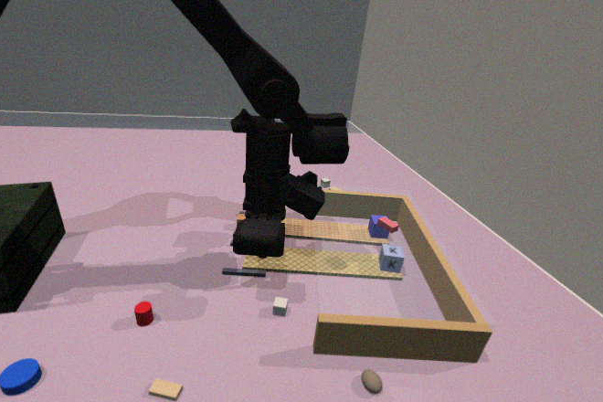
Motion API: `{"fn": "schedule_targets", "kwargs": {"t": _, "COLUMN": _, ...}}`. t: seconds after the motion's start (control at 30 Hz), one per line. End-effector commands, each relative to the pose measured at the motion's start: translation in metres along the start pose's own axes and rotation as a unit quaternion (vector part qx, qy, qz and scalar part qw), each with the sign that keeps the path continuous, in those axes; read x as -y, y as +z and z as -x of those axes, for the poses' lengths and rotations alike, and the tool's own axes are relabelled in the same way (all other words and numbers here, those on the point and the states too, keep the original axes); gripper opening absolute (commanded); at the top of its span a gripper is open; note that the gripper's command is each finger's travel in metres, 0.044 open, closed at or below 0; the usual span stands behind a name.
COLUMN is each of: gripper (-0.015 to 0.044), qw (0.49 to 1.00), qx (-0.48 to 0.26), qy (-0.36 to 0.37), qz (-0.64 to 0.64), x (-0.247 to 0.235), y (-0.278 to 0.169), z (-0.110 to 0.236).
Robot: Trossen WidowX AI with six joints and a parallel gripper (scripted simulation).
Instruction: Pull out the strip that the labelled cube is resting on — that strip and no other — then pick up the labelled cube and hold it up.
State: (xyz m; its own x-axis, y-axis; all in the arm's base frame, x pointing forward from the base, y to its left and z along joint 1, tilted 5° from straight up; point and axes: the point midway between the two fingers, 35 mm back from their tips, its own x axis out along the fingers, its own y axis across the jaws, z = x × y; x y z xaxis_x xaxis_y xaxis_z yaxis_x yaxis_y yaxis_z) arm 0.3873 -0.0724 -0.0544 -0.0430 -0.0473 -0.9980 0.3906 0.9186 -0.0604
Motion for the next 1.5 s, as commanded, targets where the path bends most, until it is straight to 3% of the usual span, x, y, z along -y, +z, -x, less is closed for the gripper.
{"fn": "schedule_targets", "kwargs": {"t": 0.0, "gripper": 0.0000, "qw": 1.000, "qx": -0.001, "qy": 0.002, "qz": 0.002, "x": -0.0005, "y": -0.0003, "z": -0.0017}}
{"fn": "schedule_targets", "kwargs": {"t": 1.47, "gripper": 0.0000, "qw": 1.000, "qx": -0.001, "qy": 0.002, "qz": 0.002, "x": -0.0013, "y": 0.0049, "z": -0.0059}}
